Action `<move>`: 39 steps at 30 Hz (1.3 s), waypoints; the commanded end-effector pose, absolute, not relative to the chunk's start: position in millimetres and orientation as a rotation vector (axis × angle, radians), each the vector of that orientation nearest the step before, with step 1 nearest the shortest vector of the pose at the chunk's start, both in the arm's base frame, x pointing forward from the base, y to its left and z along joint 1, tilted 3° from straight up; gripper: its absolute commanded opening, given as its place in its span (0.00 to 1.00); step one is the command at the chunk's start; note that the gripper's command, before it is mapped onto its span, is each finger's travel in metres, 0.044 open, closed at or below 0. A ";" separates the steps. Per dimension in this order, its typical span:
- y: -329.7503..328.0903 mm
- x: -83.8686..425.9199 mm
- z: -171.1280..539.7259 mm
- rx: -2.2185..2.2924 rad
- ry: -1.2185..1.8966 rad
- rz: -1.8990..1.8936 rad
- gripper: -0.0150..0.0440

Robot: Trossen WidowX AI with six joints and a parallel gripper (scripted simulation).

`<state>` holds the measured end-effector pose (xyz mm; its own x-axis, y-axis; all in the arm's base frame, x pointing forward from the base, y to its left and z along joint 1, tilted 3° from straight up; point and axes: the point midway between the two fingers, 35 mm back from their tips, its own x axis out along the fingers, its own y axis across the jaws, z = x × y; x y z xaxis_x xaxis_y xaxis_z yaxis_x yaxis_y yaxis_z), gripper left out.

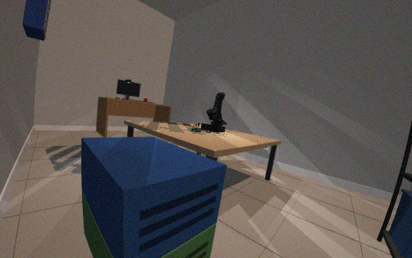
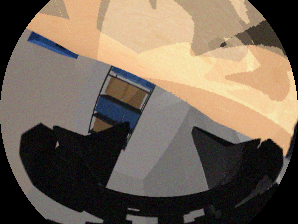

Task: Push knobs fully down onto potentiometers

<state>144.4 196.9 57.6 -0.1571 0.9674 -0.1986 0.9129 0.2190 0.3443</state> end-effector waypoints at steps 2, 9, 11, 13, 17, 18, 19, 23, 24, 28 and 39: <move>197.0 147.9 59.3 1.746 2.119 0.211 0.84; 196.1 176.5 68.5 1.735 2.022 0.276 0.53; 195.5 185.2 66.0 1.708 1.970 0.280 0.44; 194.5 194.0 63.6 1.676 1.920 0.283 0.35; 191.5 210.9 59.0 1.602 1.826 0.285 0.25; 190.5 214.9 57.9 1.582 1.805 0.285 0.25; 189.4 218.9 56.8 1.561 1.784 0.284 0.25; 184.3 234.0 52.9 1.471 1.707 0.280 0.25; 182.8 237.7 52.0 1.446 1.689 0.279 0.25; 176.1 251.4 48.7 1.344 1.625 0.271 0.25; 151.4 282.6 43.5 1.023 1.501 0.246 0.25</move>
<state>275.2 158.3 45.1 0.1260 0.7437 -0.6565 0.4896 0.5289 0.6932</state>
